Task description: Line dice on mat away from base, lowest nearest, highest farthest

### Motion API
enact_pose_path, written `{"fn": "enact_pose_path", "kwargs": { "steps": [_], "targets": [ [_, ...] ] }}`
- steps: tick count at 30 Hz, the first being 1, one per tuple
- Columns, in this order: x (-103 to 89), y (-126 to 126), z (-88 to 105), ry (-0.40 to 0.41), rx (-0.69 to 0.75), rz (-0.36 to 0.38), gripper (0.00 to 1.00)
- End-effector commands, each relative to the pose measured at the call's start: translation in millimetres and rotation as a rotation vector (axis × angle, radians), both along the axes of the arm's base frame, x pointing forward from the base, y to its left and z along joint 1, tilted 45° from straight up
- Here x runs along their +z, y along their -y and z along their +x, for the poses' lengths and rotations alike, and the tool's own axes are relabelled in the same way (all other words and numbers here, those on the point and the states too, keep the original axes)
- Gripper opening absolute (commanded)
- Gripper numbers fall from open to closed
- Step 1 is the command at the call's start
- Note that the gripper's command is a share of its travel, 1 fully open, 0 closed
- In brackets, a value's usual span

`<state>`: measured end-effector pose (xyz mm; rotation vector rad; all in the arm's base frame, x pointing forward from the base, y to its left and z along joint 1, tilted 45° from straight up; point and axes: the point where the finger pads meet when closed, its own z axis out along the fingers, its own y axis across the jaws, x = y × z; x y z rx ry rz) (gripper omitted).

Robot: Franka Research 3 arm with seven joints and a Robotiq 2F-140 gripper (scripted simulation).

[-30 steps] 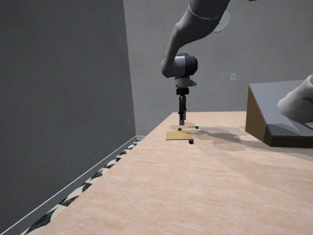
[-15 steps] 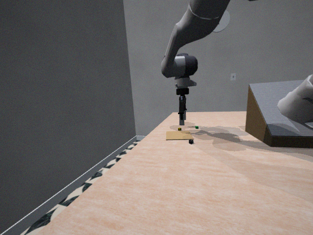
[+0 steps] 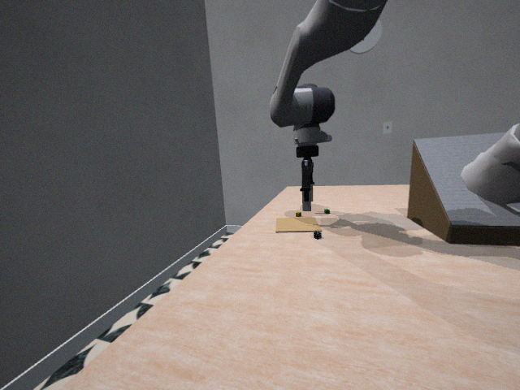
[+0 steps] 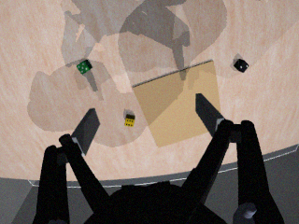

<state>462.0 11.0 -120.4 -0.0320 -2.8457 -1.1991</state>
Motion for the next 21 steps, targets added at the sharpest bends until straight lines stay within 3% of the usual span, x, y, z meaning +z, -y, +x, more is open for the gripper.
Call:
{"fn": "enact_pose_path", "kwargs": {
  "steps": [1, 5, 7, 15, 21],
  "targets": [
    [17.1, -17.0, -4.5, 0.0, -0.008, -0.007, 1.0],
    [42.7, -41.8, -16.1, 0.0, -0.008, -0.007, 1.0],
    [42.7, -41.8, -16.1, 0.0, -0.008, -0.007, 1.0],
    [90.6, -88.0, -37.9, 0.0, -0.008, -0.007, 1.0],
    [112.2, -108.8, -47.7, 0.0, -0.008, -0.007, 1.0]
  ]
}}
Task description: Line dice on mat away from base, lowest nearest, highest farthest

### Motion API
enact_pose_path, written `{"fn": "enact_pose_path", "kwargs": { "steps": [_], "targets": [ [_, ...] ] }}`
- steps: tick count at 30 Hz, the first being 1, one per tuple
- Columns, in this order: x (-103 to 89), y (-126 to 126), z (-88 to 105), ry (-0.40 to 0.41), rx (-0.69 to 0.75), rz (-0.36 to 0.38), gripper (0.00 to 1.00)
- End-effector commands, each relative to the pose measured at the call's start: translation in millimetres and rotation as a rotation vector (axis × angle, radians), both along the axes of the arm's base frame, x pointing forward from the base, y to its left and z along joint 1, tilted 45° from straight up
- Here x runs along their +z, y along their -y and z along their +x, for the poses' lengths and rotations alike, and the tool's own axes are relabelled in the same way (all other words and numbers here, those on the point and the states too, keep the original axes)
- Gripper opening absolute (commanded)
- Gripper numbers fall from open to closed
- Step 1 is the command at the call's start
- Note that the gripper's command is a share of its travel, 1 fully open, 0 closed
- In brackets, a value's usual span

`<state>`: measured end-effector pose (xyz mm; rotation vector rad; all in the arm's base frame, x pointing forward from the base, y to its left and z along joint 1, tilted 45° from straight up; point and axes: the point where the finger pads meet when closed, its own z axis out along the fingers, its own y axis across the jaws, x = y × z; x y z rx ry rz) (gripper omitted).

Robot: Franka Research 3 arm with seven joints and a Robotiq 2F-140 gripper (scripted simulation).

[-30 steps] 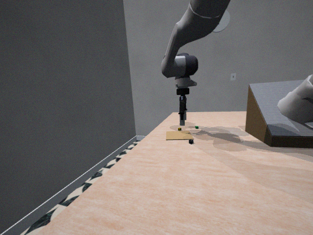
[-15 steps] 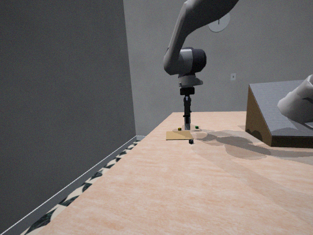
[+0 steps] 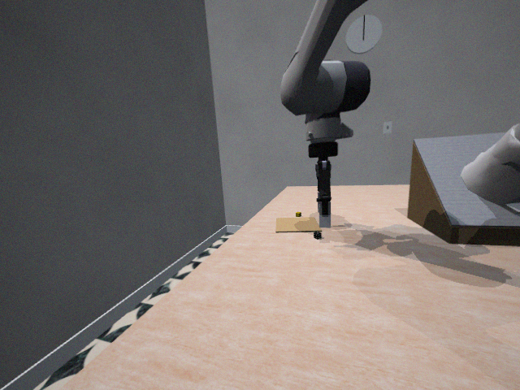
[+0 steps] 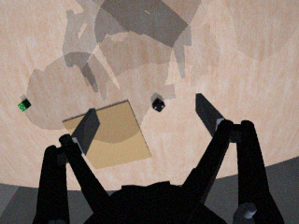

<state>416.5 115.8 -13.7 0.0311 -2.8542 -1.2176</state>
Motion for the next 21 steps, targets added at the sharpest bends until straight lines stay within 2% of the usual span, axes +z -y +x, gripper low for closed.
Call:
{"fn": "enact_pose_path", "kwargs": {
  "steps": [1, 21],
  "targets": [
    [7.5, -6.0, -3.2, -0.03, -0.039, -0.017, 1.0],
    [12.2, -10.5, -5.3, -0.03, -0.039, -0.017, 1.0]
  ]
}}
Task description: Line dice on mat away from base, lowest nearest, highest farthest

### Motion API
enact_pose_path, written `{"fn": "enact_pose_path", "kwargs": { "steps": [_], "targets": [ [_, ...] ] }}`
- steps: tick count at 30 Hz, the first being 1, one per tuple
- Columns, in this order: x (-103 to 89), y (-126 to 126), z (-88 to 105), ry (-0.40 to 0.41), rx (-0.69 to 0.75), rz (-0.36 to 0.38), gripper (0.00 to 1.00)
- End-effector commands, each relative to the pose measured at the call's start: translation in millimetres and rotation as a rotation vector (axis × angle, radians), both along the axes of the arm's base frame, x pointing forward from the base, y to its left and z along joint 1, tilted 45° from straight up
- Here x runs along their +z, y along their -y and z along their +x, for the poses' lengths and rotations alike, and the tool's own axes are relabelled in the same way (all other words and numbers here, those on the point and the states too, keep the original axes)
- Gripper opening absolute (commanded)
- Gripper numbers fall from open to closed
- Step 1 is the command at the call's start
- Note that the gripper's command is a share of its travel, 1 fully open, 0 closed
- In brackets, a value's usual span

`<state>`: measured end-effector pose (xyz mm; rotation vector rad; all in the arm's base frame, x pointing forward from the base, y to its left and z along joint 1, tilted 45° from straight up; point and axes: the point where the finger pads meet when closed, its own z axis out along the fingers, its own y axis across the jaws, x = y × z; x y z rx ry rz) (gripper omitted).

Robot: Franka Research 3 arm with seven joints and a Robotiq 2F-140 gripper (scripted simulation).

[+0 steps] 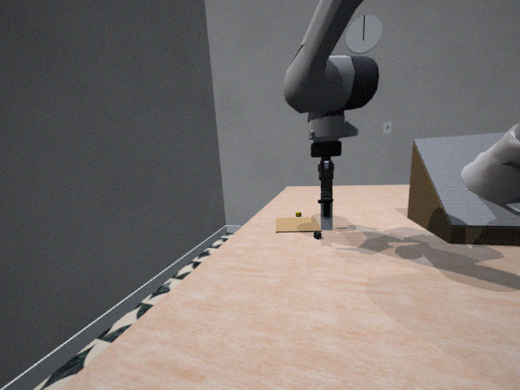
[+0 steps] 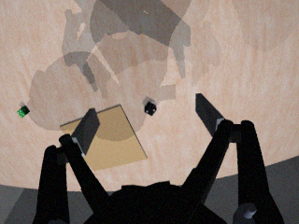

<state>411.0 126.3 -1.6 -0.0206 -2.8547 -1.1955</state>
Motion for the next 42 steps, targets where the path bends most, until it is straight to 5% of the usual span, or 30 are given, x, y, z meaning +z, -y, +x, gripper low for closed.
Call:
{"fn": "enact_pose_path", "kwargs": {
  "steps": [1, 33, 42],
  "targets": [
    [0.1, 0.0, 0.2, -0.01, -0.012, -0.003, 1.0],
    [3.9, 3.9, 0.4, -0.01, -0.012, -0.003, 1.0],
    [42.4, 42.8, 2.3, -0.01, -0.012, -0.003, 1.0]
  ]
}}
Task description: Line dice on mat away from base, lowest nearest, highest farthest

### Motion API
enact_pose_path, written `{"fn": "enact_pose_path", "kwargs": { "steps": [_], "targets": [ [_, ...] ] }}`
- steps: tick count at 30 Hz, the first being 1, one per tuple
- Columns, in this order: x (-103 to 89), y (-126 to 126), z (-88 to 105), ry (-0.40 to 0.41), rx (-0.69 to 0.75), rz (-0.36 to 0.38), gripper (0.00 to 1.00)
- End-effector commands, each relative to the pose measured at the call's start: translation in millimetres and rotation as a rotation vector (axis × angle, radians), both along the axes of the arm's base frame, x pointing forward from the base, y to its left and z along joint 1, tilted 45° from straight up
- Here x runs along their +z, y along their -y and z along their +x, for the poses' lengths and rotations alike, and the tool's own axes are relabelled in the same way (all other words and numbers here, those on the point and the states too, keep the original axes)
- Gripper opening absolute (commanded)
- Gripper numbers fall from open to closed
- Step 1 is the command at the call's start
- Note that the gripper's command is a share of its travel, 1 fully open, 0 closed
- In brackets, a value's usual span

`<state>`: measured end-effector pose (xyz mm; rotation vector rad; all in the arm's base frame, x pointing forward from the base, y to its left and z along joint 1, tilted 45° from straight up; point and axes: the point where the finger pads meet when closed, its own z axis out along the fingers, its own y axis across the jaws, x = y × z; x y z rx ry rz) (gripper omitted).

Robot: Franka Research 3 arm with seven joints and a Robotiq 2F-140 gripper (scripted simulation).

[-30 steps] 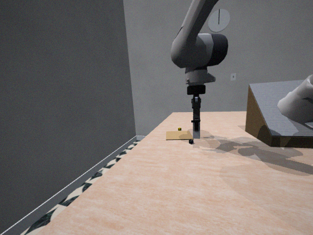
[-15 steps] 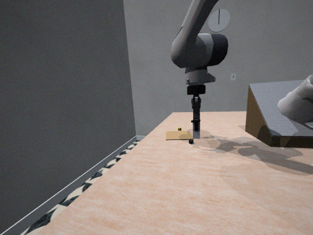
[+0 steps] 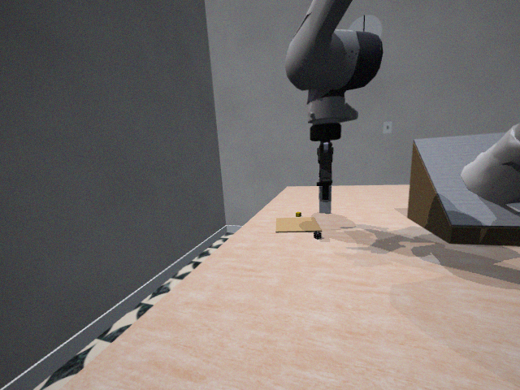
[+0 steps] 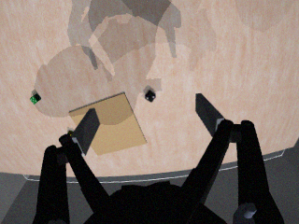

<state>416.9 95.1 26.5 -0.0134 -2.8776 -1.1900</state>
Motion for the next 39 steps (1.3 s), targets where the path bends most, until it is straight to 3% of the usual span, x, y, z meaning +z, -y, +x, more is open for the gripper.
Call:
{"fn": "enact_pose_path", "kwargs": {
  "steps": [1, 6, 10, 39],
  "targets": [
    [19.6, 16.9, -3.2, -0.029, -0.009, 0.006, 1.0],
    [38.8, 36.4, -2.2, -0.029, -0.009, 0.006, 1.0],
    [41.4, 39.1, -2.1, -0.029, -0.009, 0.006, 1.0],
    [41.6, 38.9, -0.8, -0.058, -0.038, 0.005, 1.0]
  ]
}}
